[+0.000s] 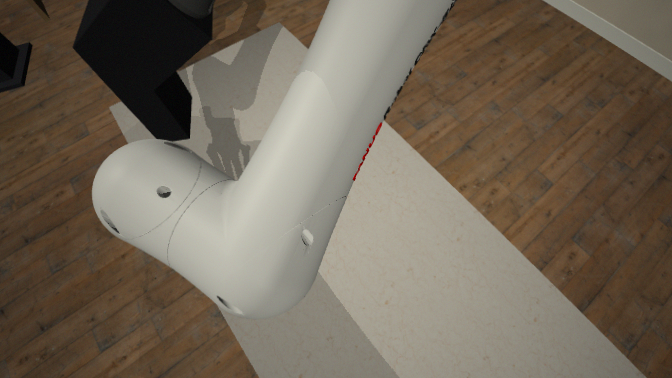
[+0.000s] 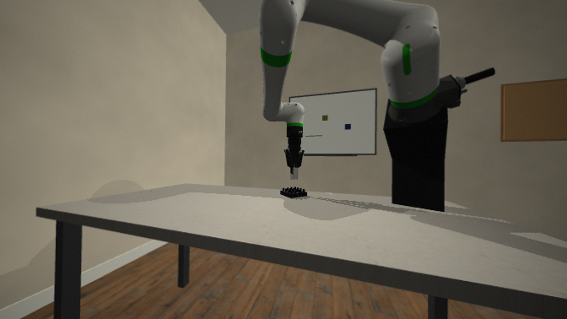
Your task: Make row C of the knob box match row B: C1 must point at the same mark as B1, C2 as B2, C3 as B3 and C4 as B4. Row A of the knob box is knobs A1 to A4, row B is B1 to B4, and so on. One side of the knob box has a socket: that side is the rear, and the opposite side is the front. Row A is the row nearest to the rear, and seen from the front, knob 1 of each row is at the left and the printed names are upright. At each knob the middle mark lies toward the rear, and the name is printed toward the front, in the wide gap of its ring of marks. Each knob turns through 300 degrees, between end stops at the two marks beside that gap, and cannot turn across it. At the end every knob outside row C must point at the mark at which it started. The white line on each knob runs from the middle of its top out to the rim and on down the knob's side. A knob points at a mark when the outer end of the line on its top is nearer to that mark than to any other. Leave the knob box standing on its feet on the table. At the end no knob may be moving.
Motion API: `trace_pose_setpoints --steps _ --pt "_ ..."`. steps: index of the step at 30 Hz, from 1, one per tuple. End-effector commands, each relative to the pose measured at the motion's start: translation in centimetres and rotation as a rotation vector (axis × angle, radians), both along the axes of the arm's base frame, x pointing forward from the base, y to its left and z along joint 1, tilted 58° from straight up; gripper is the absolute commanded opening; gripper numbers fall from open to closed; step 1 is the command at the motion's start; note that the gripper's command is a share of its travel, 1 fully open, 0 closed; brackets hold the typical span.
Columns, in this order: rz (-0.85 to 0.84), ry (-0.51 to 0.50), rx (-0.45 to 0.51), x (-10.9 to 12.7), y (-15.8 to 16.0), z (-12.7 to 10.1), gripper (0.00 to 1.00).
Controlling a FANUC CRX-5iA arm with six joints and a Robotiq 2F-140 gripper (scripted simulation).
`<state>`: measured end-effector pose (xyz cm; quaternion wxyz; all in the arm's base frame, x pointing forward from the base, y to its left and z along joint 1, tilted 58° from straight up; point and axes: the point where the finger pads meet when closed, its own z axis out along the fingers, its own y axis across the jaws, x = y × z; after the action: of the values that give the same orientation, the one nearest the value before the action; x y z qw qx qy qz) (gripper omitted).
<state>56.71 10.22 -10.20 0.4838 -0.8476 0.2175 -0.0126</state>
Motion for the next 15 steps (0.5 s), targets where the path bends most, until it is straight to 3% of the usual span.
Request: trace_pose_setpoints --steps 1,15 --pt "0.000 0.000 0.000 0.02 0.01 -0.03 0.12" --pt "0.000 0.000 0.000 0.20 0.66 -0.46 0.12"
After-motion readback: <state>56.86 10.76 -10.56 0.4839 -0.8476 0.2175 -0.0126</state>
